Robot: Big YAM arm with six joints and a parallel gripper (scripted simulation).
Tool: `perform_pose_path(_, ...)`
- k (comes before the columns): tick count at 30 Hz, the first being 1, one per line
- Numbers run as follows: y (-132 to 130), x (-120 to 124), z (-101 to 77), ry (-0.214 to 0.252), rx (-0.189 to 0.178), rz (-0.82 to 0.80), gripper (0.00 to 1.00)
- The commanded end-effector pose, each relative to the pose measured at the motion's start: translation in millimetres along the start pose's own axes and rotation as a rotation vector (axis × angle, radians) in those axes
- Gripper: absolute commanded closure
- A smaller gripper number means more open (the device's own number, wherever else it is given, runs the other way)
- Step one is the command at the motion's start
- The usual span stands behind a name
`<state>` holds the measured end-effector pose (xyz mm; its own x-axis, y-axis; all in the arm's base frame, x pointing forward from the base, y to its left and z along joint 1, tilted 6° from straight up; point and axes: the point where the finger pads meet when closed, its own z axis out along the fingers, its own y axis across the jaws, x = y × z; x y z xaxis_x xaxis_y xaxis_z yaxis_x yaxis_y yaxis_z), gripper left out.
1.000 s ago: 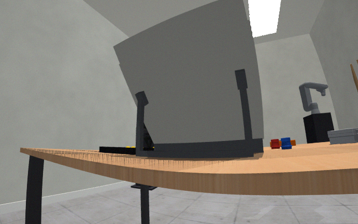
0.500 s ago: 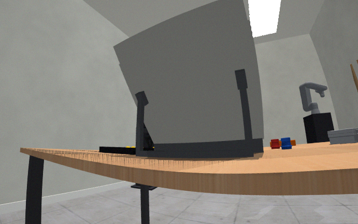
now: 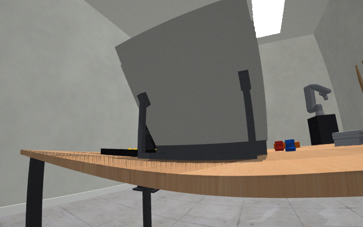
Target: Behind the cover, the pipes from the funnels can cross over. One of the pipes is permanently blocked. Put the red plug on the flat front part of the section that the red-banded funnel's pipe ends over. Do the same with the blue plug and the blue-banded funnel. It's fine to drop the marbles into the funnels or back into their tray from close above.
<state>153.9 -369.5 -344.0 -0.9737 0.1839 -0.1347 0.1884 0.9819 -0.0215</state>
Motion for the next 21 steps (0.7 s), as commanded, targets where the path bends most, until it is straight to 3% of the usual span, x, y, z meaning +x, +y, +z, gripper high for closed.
perform_pose_path(1,-5.9,-3.3,-2.4,-0.006,0.01,0.001,1.0)
perform_pose_path(21,-5.1,-3.1,-2.5,-0.007,0.011,0.001,1.0)
